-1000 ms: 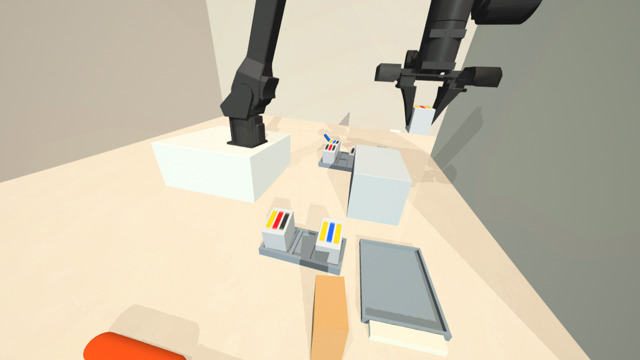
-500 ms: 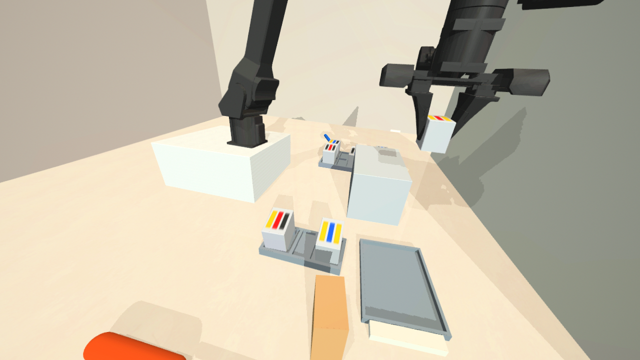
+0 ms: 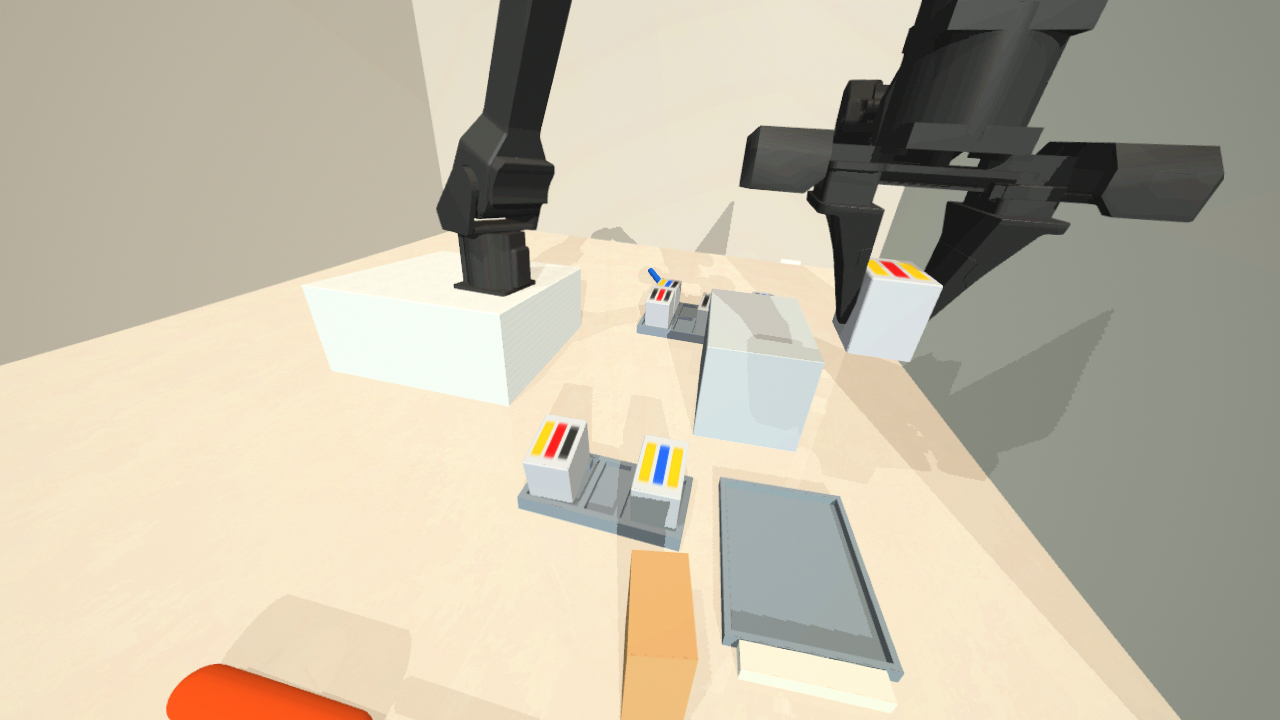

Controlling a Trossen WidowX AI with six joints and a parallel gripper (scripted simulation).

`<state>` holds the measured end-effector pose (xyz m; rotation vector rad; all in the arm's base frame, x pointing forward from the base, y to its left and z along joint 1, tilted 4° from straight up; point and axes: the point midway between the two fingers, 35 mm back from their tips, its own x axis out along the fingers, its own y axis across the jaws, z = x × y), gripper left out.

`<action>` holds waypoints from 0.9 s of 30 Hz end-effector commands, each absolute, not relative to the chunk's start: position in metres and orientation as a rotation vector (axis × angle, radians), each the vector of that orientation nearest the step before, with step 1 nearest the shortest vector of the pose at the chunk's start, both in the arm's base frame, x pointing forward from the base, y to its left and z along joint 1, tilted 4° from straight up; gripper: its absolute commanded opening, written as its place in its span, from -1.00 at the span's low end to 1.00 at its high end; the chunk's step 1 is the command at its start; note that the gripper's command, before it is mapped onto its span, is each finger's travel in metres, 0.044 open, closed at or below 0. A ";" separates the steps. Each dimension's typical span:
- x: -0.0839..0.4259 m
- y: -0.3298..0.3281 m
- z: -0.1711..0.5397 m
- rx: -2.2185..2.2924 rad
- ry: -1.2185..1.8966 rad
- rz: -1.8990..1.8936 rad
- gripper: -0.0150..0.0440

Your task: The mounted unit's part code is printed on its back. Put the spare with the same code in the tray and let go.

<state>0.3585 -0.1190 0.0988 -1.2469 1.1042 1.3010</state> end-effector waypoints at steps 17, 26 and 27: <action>0.350 -0.167 0.091 -1.264 1.100 1.321 -0.49; 0.352 -0.168 0.081 -1.264 1.100 1.321 -0.49; 0.352 -0.168 0.080 -1.264 1.100 1.321 -0.49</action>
